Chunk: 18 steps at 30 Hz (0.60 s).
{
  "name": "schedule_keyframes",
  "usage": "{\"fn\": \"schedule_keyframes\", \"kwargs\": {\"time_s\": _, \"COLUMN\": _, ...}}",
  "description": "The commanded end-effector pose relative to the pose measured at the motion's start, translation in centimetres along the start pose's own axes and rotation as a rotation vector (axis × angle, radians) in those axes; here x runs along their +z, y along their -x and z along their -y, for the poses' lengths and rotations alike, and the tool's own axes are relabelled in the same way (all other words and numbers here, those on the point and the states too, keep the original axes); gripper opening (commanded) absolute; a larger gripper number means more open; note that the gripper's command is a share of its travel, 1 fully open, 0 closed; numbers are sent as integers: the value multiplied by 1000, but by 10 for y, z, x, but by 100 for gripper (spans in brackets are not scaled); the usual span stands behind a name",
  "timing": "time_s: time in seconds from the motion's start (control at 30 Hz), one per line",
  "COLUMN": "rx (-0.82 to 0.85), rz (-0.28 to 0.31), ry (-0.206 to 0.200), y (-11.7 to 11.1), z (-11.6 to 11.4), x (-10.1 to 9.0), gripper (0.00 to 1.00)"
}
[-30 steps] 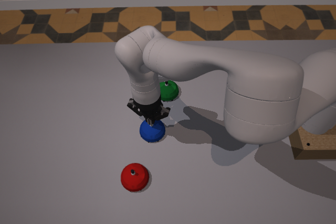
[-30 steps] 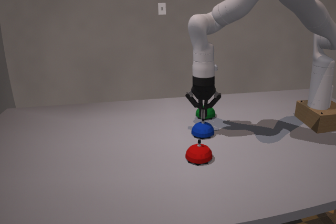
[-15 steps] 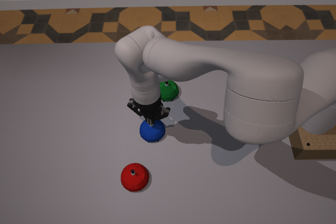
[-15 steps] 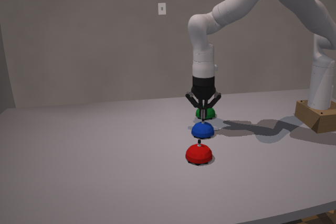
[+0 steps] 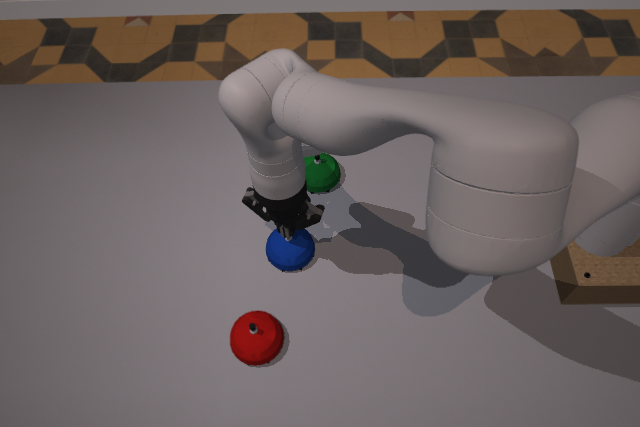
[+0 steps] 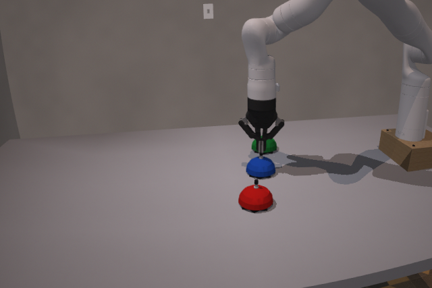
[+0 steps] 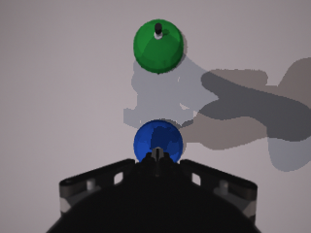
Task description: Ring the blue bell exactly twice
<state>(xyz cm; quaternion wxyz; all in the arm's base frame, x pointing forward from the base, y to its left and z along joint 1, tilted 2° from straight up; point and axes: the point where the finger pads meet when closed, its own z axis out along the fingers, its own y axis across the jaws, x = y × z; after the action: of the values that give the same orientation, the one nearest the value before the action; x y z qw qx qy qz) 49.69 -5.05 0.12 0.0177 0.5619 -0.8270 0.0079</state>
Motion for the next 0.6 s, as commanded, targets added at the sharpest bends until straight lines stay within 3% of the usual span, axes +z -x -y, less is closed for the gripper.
{"fn": "schedule_keyframes", "kwargs": {"time_s": 0.0, "rx": 1, "rz": -1, "ry": 0, "y": -1, "z": 0, "x": 0, "gripper": 0}}
{"fn": "schedule_keyframes", "kwargs": {"time_s": 0.57, "rx": 1, "rz": -1, "ry": 0, "y": -1, "z": 0, "x": 4, "gripper": 0}}
